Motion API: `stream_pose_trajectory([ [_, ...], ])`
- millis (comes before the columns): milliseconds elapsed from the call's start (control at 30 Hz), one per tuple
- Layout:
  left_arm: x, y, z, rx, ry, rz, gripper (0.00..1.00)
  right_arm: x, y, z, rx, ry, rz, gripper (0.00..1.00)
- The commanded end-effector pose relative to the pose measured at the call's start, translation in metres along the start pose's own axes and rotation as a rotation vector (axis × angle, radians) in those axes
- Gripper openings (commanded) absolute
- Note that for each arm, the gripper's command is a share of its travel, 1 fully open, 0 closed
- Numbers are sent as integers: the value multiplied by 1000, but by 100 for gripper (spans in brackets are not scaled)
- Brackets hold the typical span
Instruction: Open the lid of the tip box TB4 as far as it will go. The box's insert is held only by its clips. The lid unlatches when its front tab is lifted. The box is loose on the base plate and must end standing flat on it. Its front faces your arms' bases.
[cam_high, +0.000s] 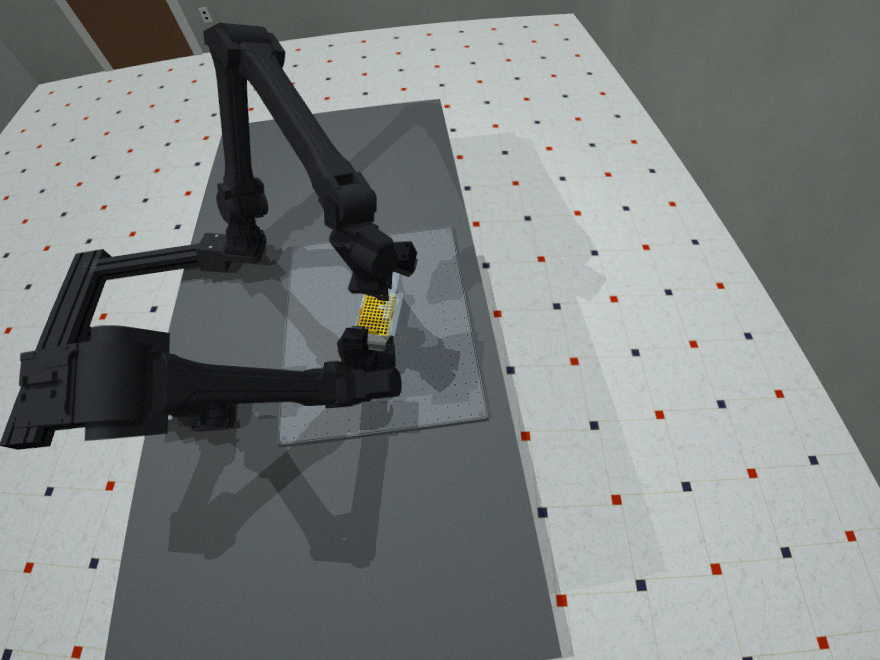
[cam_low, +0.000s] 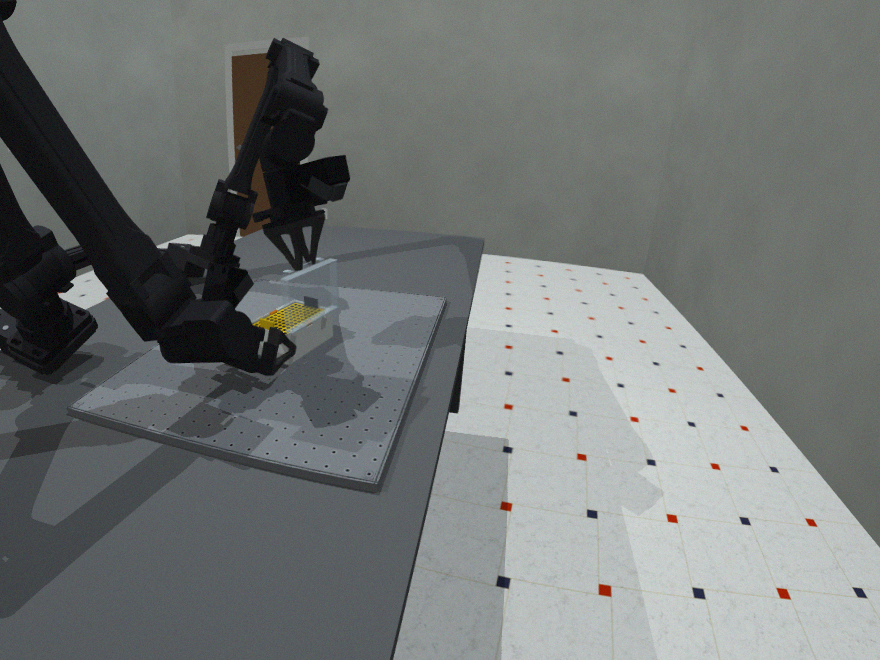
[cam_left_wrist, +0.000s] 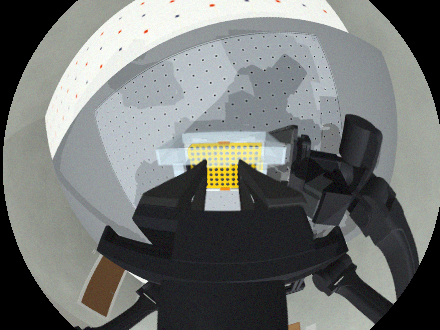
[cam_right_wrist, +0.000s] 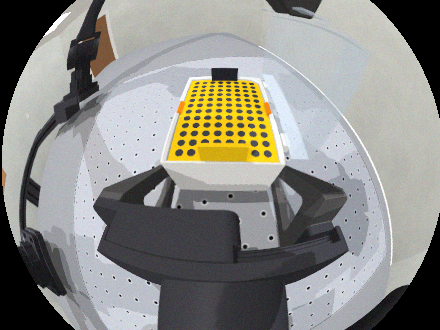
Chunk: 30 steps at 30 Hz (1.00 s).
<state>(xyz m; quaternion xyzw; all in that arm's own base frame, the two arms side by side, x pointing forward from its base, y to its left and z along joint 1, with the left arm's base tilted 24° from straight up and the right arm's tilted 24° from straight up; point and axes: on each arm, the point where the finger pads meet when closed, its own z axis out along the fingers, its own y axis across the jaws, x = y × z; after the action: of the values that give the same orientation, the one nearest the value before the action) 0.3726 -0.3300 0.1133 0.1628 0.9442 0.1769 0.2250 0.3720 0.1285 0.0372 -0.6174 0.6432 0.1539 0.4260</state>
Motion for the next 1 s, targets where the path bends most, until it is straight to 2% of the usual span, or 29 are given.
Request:
stream_pose_trajectory([
  [0,-26,-15,-14,33,-39,-19,40,-4,-7,-1,15,-6,-10,84],
  [133,-32,-11,-42,58,-80,-41,40,-4,-7,-1,15,-6,-10,84],
  [900,-37,-3,-81,79,-111,-65,40,-4,-7,-1,15,-6,-10,84],
  [967,-34,1,-69,72,-111,-27,62,-4,-7,-1,15,-6,-10,84],
])
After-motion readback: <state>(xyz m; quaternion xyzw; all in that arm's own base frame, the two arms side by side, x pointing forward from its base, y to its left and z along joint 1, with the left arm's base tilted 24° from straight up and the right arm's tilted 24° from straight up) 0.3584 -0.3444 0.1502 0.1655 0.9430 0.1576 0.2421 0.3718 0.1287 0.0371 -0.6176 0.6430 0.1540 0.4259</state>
